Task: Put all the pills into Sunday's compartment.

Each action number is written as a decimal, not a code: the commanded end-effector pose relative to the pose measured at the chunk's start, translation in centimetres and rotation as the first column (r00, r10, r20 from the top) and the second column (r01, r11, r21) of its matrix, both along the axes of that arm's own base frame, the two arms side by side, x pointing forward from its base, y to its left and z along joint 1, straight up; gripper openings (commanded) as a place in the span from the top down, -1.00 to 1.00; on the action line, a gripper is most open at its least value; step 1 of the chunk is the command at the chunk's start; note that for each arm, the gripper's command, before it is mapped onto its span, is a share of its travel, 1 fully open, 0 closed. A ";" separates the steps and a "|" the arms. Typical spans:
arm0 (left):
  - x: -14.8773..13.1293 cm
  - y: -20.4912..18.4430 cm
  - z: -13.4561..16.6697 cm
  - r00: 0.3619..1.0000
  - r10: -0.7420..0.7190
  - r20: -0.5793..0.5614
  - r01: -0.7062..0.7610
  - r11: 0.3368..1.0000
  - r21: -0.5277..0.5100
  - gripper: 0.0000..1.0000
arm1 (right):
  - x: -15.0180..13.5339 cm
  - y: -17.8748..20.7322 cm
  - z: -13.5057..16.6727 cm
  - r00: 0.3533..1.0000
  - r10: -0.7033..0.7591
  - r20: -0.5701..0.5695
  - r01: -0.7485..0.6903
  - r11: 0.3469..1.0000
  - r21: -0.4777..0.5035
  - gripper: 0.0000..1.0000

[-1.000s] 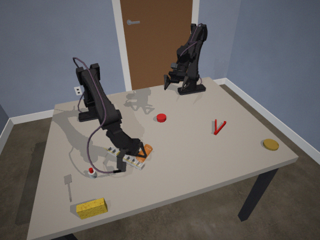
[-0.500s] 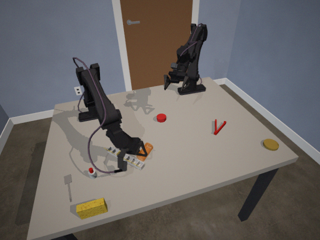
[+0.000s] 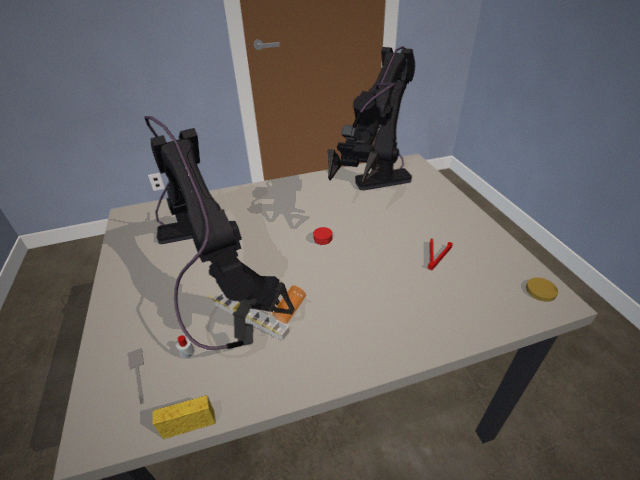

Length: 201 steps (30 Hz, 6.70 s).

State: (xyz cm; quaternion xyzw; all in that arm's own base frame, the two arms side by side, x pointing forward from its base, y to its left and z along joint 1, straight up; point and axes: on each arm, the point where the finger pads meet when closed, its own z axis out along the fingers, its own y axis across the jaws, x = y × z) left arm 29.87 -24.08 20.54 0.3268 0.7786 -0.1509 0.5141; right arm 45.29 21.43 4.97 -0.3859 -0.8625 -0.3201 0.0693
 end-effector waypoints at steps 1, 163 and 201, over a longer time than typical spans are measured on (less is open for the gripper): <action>0.2 -0.2 1.2 0.999 0.001 0.032 0.000 1.000 -0.028 -1.00 | 0.7 0.5 1.9 0.999 0.008 0.033 -0.009 1.000 0.029 0.28; 0.2 -0.2 1.2 0.999 0.001 0.032 0.000 1.000 -0.028 -1.00 | -3.6 4.7 3.6 0.827 0.142 0.544 0.193 0.838 -0.511 0.28; -10.7 11.8 6.8 0.996 0.090 -0.019 -0.090 0.996 0.013 -1.00 | -12.2 15.9 6.3 0.859 0.160 0.487 0.160 0.819 -0.551 0.28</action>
